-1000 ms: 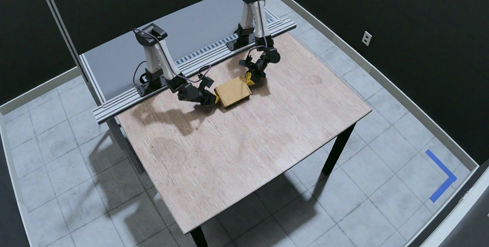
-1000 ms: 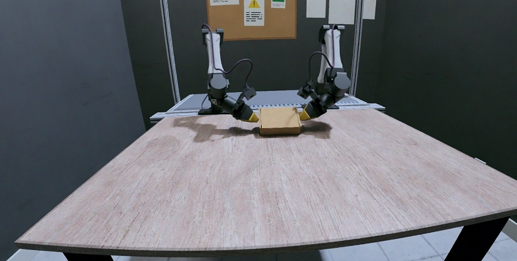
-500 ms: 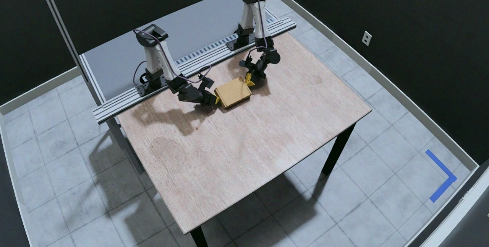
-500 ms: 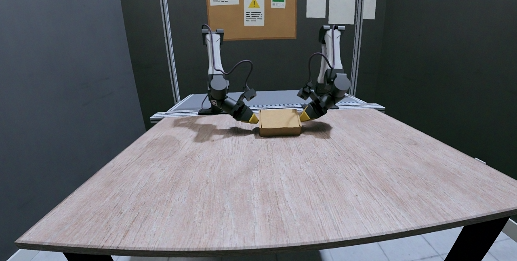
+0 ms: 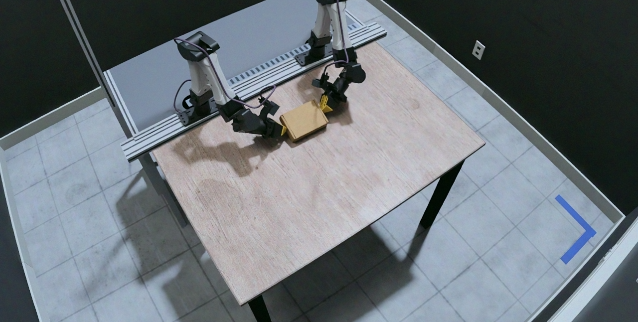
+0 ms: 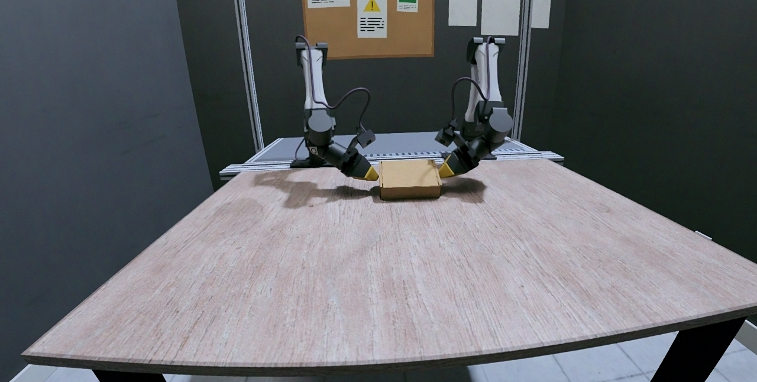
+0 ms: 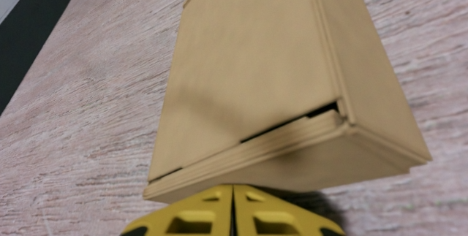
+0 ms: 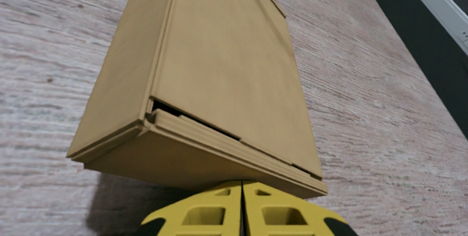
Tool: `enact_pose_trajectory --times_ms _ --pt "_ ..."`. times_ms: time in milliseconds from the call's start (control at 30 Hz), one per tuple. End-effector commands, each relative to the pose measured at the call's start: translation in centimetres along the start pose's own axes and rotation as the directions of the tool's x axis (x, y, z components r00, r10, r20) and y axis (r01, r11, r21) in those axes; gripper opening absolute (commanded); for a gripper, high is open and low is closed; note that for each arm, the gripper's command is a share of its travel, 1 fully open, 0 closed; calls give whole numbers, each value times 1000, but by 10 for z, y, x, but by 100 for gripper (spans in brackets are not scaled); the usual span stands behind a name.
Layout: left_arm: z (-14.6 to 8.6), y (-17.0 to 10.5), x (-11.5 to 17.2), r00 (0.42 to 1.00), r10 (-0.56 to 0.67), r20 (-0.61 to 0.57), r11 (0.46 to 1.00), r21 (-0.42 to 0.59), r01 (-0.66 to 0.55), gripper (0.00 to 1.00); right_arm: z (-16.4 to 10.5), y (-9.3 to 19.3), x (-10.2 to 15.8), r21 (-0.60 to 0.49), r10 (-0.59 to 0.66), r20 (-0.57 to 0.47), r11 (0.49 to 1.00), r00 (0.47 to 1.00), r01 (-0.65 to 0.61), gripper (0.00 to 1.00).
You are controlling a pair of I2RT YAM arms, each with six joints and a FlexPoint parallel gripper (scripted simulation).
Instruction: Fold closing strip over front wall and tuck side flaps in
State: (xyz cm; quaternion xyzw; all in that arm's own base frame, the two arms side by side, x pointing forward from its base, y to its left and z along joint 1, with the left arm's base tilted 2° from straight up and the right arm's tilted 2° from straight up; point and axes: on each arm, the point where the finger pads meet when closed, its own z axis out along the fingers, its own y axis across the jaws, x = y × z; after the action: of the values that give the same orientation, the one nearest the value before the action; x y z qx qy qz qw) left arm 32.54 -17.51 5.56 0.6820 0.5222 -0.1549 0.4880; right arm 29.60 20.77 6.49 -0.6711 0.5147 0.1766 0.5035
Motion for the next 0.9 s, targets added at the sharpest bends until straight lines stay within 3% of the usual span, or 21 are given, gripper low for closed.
enact_pose_trajectory --times_ms 0,867 --pt "7 -4 -11 999 16 48 1000 16 -17 0 5 6 -10 -16 -28 46 999 999 28 0" --pt "6 -5 -13 999 21 49 1000 12 -22 0 6 2 -12 -7 -33 49 999 998 33 0"
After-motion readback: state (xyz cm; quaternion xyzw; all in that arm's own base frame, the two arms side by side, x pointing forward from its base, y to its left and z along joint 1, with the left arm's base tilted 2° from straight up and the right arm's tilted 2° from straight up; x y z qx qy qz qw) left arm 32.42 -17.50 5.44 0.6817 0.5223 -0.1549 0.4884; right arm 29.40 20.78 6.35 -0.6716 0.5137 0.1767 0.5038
